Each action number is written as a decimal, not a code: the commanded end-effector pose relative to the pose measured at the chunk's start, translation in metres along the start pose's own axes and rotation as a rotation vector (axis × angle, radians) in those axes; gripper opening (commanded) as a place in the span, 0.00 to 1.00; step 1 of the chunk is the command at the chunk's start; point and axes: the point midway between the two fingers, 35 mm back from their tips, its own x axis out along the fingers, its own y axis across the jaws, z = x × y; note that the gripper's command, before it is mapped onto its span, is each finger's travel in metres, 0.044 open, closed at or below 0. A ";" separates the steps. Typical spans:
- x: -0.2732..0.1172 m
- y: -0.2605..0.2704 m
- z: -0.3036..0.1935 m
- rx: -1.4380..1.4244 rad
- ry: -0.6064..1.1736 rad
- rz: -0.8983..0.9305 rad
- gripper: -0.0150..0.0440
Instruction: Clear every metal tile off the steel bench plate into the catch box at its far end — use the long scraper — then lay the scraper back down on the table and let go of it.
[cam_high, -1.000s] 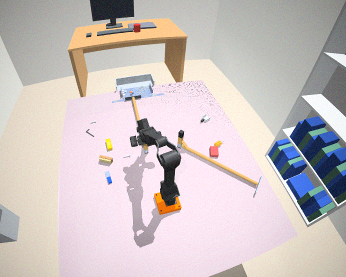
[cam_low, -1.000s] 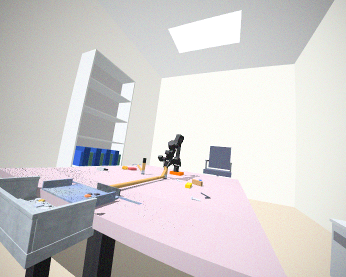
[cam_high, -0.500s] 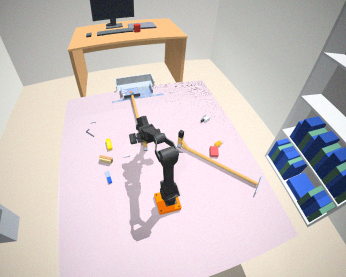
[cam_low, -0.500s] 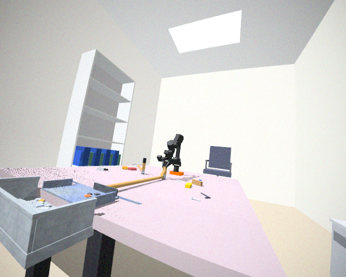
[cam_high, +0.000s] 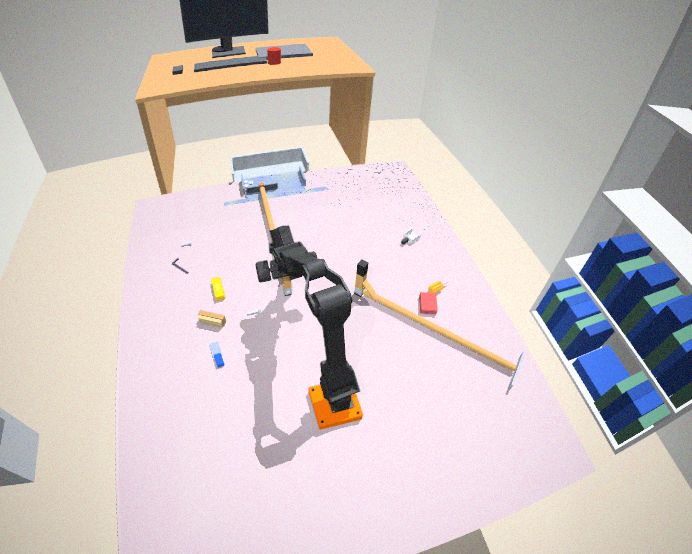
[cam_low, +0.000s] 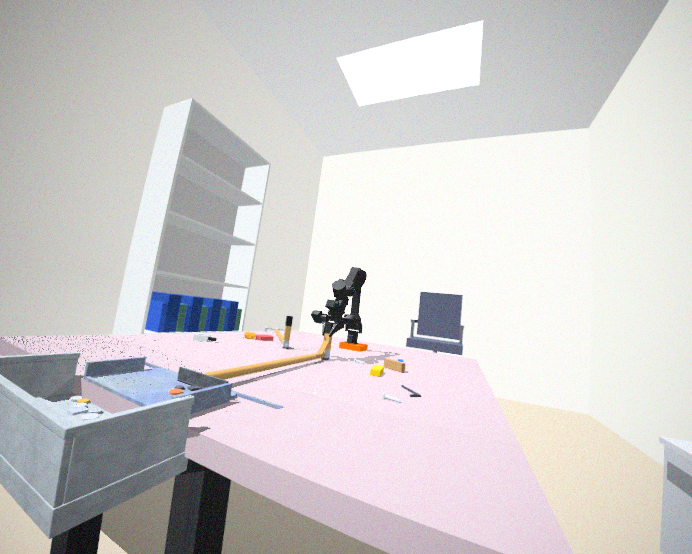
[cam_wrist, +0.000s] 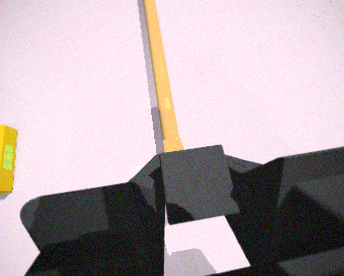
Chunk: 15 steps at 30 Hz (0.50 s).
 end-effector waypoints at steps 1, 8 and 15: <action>0.002 0.001 0.006 -0.005 -0.006 0.005 0.25; 0.006 0.001 0.014 -0.005 -0.007 0.005 0.25; 0.012 0.001 0.024 -0.005 -0.008 0.005 0.25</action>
